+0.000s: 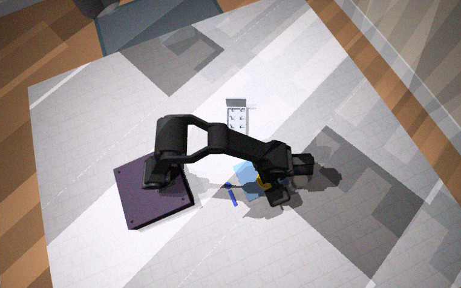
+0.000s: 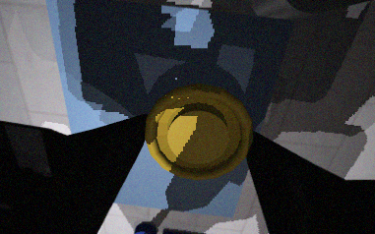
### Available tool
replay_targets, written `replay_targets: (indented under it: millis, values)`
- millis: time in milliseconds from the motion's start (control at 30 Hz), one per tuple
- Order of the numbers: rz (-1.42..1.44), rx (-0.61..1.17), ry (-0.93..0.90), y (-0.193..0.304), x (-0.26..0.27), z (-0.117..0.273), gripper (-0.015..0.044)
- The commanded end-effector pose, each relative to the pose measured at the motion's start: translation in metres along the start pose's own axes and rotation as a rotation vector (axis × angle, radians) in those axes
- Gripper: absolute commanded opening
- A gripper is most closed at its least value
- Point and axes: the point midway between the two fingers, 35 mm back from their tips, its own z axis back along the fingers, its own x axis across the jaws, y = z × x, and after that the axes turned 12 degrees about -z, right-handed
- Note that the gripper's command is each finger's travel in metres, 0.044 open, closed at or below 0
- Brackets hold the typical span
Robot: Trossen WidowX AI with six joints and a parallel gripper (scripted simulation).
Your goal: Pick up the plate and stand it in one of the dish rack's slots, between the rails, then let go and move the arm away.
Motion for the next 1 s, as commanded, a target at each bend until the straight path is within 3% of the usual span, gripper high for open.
replay_targets:
  millis: [0,400,967]
  values:
    - [0.006,-0.001,0.002,0.000,0.000,0.000,0.0287]
    - [0.006,-0.002,0.002,-0.011,-0.001,0.045,0.0000]
    - [0.006,-0.003,0.002,-0.018,-0.002,0.127,0.0000]
